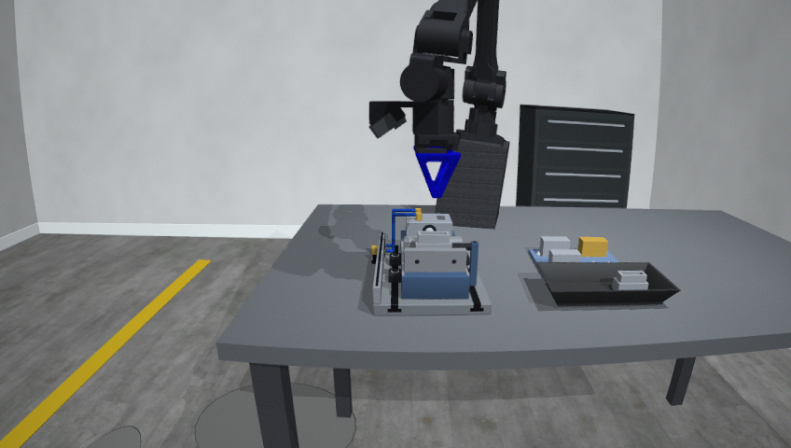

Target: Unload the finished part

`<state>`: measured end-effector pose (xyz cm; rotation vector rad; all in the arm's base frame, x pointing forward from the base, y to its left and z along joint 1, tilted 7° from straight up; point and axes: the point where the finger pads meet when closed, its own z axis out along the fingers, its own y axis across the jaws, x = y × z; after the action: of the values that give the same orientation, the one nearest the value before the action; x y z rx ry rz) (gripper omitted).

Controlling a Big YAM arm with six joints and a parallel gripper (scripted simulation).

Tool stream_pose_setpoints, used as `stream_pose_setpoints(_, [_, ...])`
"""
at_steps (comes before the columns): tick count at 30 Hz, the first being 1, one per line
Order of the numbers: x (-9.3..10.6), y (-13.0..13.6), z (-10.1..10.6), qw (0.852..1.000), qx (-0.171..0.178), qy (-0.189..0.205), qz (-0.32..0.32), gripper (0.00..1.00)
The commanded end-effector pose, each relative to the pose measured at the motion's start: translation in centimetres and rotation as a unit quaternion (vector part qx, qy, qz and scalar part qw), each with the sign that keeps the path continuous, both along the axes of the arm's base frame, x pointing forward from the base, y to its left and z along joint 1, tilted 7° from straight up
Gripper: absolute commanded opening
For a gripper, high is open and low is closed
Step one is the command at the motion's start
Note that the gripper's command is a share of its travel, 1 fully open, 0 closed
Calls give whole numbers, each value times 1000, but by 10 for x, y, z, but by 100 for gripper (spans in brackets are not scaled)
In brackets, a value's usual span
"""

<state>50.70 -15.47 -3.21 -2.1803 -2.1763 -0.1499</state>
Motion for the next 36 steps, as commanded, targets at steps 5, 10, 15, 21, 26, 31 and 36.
stream_pose_setpoints(5, [21,-14,18,1000,-9,-27,-11,64])
stream_pose_setpoints(10, [18,-12,6,1000,-7,-21,-11,64])
stream_pose_setpoints(15, [14,-9,1,1000,-6,-17,-10,64])
stream_pose_setpoints(21, [4,-1,-13,1000,-2,-5,-7,64])
stream_pose_setpoints(26, [6,4,-21,1000,-2,-5,-3,64])
stream_pose_setpoints(31, [6,6,-27,1000,-2,-5,-1,64])
stream_pose_setpoints(36, [7,7,-37,1000,-2,-5,-1,64])
